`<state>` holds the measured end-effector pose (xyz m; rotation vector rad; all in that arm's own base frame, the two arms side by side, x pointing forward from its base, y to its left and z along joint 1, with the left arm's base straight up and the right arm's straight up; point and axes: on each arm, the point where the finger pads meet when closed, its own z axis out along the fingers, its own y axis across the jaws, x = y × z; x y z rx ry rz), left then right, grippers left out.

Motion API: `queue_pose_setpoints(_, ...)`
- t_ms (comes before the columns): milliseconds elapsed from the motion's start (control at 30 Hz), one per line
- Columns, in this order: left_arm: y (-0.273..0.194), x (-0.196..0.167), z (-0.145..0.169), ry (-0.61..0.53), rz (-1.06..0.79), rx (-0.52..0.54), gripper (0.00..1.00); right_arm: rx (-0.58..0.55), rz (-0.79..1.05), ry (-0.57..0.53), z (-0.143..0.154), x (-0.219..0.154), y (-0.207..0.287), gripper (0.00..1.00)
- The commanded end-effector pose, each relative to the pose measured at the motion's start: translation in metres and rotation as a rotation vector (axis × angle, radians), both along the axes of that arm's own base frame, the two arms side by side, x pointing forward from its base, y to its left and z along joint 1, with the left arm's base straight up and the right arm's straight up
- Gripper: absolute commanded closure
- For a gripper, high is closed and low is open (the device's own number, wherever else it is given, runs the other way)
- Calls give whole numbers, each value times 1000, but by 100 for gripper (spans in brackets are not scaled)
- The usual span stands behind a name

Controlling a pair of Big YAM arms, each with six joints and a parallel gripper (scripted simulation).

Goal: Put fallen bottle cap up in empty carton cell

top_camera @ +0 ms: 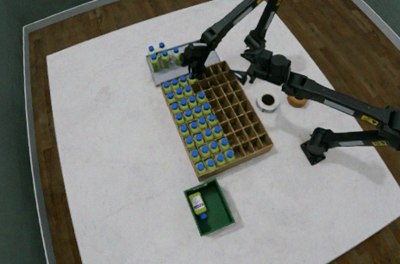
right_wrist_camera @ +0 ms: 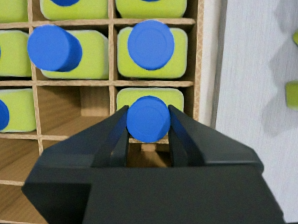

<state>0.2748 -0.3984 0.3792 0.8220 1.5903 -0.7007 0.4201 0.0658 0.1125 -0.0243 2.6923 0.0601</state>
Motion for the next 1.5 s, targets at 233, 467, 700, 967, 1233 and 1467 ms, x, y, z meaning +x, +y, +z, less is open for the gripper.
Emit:
queue_pose_setpoints(233, -4, 2, 19, -20, -4, -26, 0, 14, -3, -105, 37, 23, 7, 44)
queue_pose_setpoints(467, -4, 2, 19, -20, -4, -26, 0, 9, -8, -78, 24, 12, 2, 28)
queue_pose_setpoints(700, -4, 2, 19, -20, -4, -26, 0, 15, -4, -130, 56, 25, -3, 16)
queue_pose_setpoints(967, -4, 2, 19, -20, -4, -26, 0, 22, -2, -148, 84, 15, 0, 0)
queue_pose_setpoints(1233, -4, 2, 19, -20, -4, -26, 0, 12, -1, -90, 82, -14, 1, 0)
queue_pose_setpoints(1467, -4, 2, 19, -20, -4, -26, 0, 10, -6, -75, 77, -15, 0, 0)
